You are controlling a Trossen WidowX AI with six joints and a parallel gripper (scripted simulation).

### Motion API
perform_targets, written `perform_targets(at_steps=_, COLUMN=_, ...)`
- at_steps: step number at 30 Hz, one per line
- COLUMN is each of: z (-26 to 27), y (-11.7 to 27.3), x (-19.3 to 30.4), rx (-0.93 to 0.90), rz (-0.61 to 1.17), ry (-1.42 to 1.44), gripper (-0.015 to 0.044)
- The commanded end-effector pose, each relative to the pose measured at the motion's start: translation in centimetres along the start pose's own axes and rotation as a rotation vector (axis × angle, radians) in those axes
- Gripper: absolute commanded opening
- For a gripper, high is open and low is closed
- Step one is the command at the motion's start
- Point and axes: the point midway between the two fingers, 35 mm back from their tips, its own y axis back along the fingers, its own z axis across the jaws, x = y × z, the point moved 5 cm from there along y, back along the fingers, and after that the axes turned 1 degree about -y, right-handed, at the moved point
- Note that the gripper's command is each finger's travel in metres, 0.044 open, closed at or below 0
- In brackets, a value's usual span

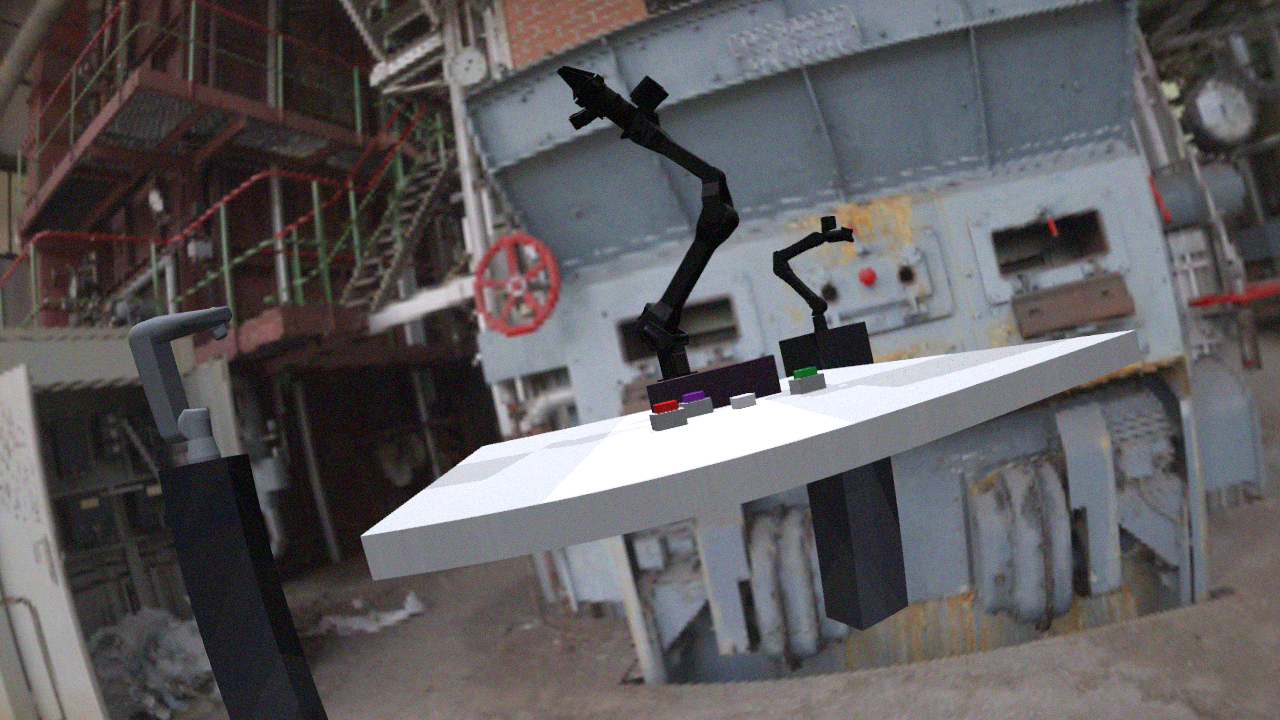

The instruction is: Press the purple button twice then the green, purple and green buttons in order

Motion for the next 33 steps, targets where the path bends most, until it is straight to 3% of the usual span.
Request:
perform_targets(at_steps=1, z=0.0, y=0.0, x=-0.2, rx=0.001, rz=-0.003, ry=0.000, gripper=0.0400)
perform_targets(at_steps=10, z=-2.4, y=-1.7, x=-10.2, rx=0.174, rz=-0.158, ry=0.064, gripper=0.0400)
perform_targets(at_steps=19, z=-9.7, y=-2.2, x=-16.4, rx=0.476, rz=-0.220, ry=0.197, gripper=0.0400)
perform_targets(at_steps=26, z=-16.8, y=-1.0, x=-18.8, rx=0.758, rz=-0.175, ry=0.340, gripper=0.0400)
perform_targets(at_steps=33, z=-24.4, y=2.0, x=-19.5, rx=1.079, rz=-0.015, ry=0.529, gripper=0.0400)
